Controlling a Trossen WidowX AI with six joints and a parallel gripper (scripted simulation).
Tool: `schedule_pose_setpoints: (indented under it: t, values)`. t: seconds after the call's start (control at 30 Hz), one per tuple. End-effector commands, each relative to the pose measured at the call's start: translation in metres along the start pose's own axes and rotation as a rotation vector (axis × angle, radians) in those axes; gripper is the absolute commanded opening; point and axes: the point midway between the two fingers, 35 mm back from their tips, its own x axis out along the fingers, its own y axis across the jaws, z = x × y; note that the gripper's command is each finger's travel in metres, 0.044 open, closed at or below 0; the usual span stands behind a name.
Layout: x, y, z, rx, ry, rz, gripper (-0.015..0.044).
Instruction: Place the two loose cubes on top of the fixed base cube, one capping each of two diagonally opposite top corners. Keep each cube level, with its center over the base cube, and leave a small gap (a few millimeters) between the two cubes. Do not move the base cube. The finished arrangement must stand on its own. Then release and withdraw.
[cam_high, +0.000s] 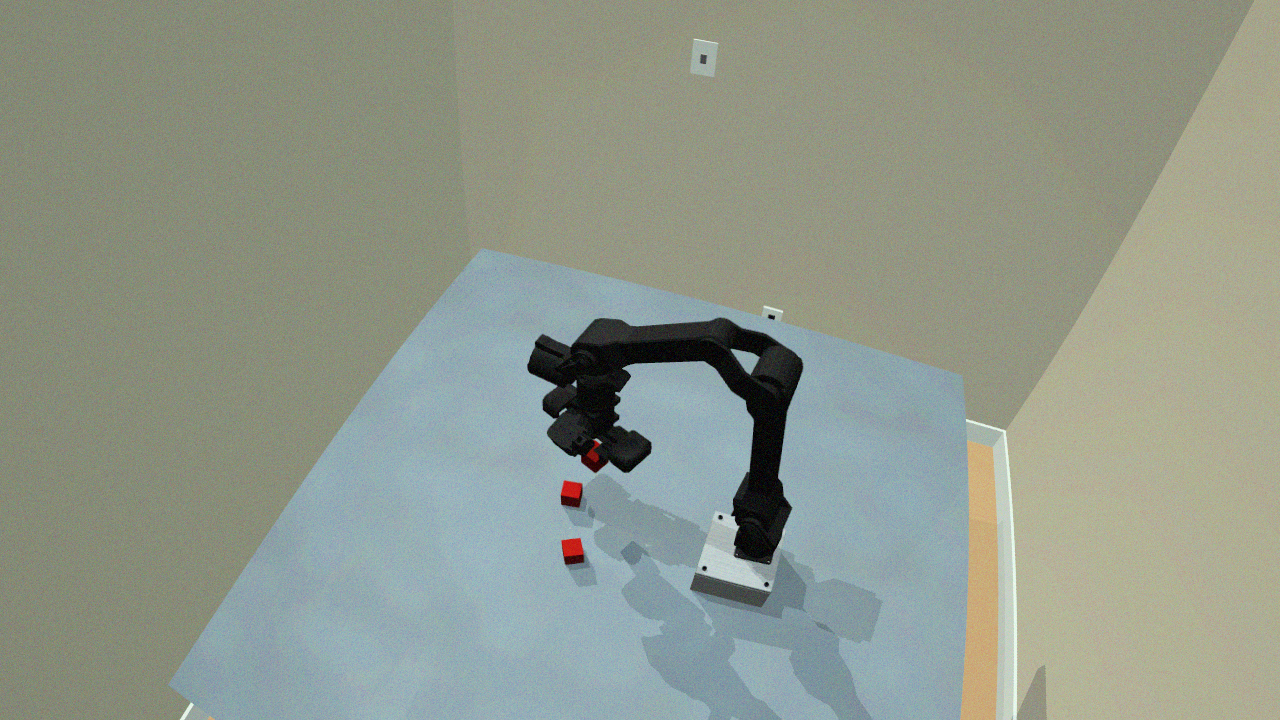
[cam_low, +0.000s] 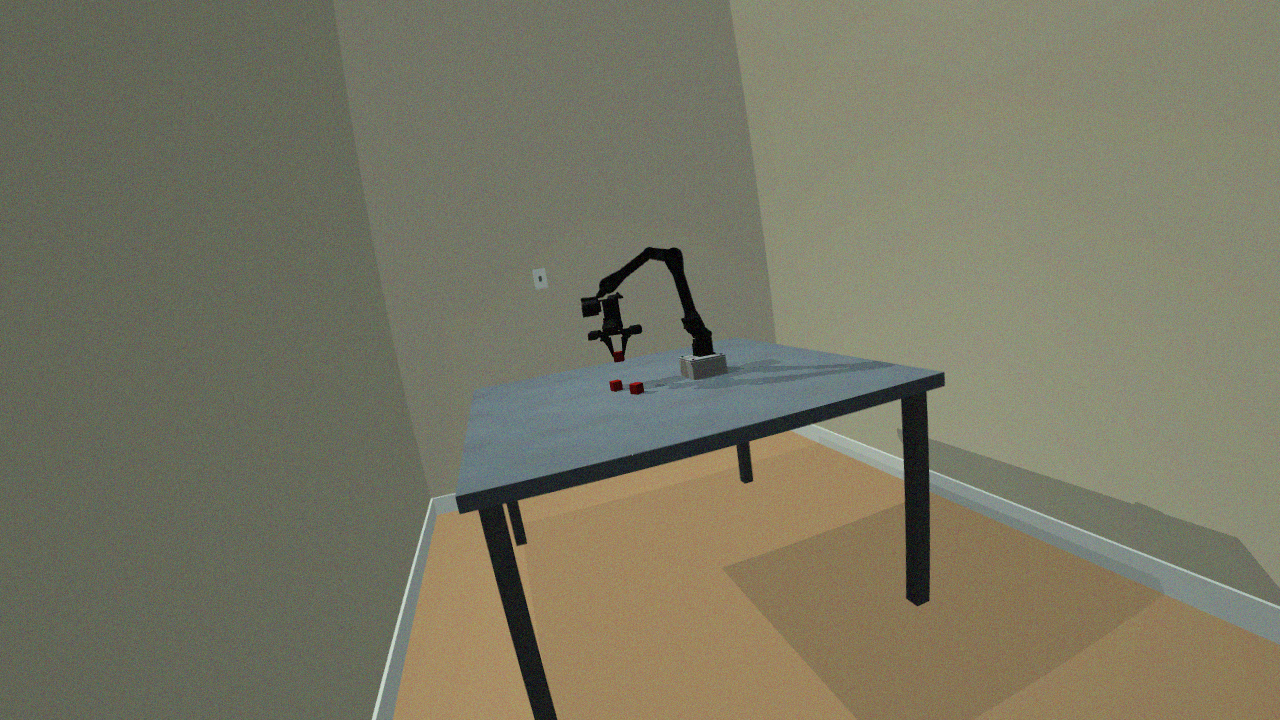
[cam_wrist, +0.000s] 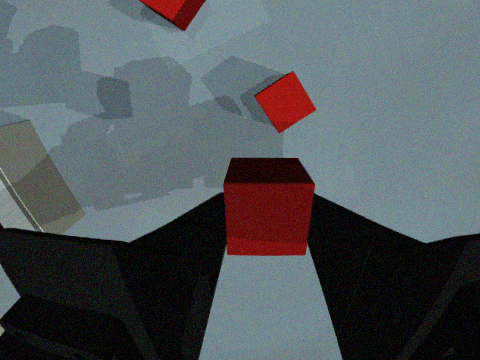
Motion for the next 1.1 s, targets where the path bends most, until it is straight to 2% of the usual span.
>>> schedule_pose_setpoints:
  t: [0.0,1.07]
  values:
    - [0.005,0.005,0.011,-0.007,0.001,0.004,0.0105]
    - [0.029,0.056,0.098,-0.113,-0.007,0.008,0.0105]
